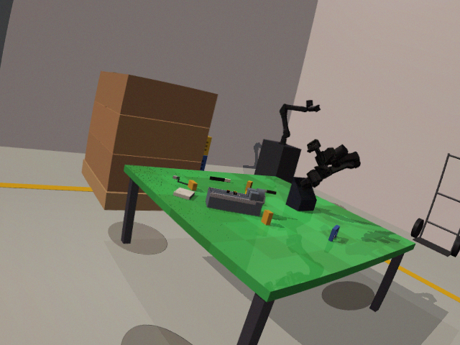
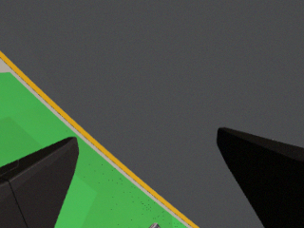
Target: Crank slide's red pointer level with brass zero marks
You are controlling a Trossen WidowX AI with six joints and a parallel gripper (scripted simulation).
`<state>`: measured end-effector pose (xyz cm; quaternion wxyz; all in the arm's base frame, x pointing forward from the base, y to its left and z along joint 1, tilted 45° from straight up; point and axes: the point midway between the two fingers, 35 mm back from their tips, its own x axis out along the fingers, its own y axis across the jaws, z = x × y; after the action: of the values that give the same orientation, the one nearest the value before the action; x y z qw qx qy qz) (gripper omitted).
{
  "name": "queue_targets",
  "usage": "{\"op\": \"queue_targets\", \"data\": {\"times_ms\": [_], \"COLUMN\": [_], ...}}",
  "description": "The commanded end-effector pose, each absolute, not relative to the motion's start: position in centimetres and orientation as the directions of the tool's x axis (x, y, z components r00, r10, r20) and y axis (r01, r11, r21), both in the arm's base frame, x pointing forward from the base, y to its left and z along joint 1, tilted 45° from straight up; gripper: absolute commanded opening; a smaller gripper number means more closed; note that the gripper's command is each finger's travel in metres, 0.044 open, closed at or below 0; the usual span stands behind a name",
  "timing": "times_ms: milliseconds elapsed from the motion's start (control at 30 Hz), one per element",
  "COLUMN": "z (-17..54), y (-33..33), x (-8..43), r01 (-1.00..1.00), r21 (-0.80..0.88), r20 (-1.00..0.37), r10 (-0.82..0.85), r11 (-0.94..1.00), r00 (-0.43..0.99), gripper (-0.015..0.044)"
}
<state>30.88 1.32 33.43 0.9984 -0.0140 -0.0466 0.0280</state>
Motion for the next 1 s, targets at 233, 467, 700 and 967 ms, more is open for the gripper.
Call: {"op": "queue_targets", "data": {"times_ms": [233, 467, 700, 967], "z": [31.5, 28.8, 25.9, 22.3], "y": [0.6, -0.2, -1.1, -2.4], "x": [33.3, 36.3, 39.0, 41.5], "r01": [-0.072, -0.112, -0.150, -0.176], "r21": [-0.003, 0.051, 0.128, 0.241], "r20": [-0.009, -0.135, -0.245, -0.351], "r10": [0.072, 0.118, 0.178, 0.255], "r11": [0.997, 0.992, 0.980, 0.954], "r00": [0.997, 0.984, 0.953, 0.901], "gripper": [0.0440, 0.0440, 0.0440, 0.0440]}}
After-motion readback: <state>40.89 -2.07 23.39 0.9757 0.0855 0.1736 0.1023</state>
